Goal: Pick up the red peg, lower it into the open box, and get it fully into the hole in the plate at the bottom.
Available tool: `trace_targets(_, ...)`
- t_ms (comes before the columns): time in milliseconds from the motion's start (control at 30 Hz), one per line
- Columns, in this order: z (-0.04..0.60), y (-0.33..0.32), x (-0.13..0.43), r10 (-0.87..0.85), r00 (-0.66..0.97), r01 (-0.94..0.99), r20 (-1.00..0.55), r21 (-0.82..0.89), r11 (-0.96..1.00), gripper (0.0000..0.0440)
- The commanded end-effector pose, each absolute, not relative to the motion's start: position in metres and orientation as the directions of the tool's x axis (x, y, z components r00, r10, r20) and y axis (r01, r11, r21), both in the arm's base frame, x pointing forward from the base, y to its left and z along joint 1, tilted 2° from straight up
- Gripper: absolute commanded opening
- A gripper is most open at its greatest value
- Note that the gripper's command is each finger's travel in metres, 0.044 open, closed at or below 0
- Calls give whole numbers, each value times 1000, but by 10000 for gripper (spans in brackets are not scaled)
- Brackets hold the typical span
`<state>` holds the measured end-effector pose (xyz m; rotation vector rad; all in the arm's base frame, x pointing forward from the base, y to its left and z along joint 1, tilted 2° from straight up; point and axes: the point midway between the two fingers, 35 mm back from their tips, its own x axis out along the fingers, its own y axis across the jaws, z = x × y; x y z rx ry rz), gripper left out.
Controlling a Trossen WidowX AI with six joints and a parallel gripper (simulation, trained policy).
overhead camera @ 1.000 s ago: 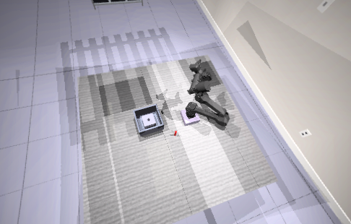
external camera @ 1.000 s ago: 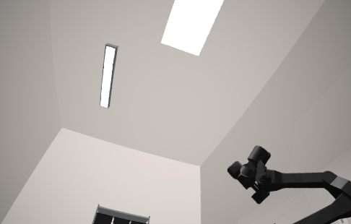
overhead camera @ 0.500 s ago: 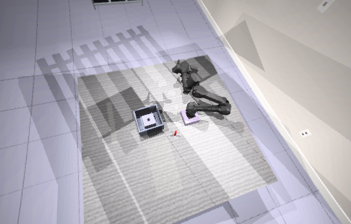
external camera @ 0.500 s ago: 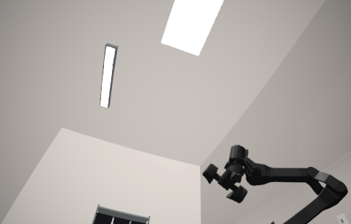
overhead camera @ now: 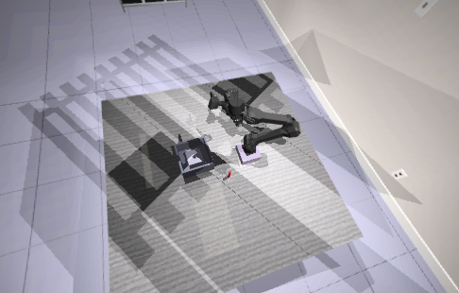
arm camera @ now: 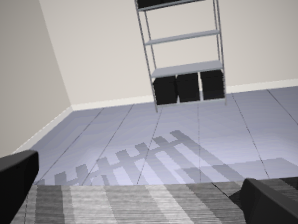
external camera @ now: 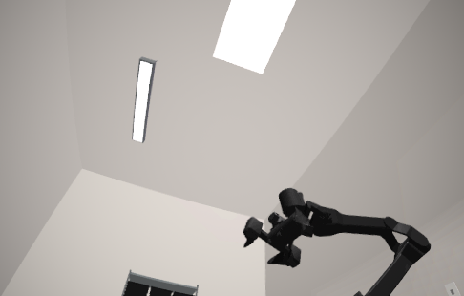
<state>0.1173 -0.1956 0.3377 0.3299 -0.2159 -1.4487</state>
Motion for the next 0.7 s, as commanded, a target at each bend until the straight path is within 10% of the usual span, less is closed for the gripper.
trace_targets(0, 328, -190, 141, -973, 204, 942, -113, 291, 164, 440)
trace_targets(667, 255, -110, 234, -700, 490, 832, -520, 39, 554, 440)
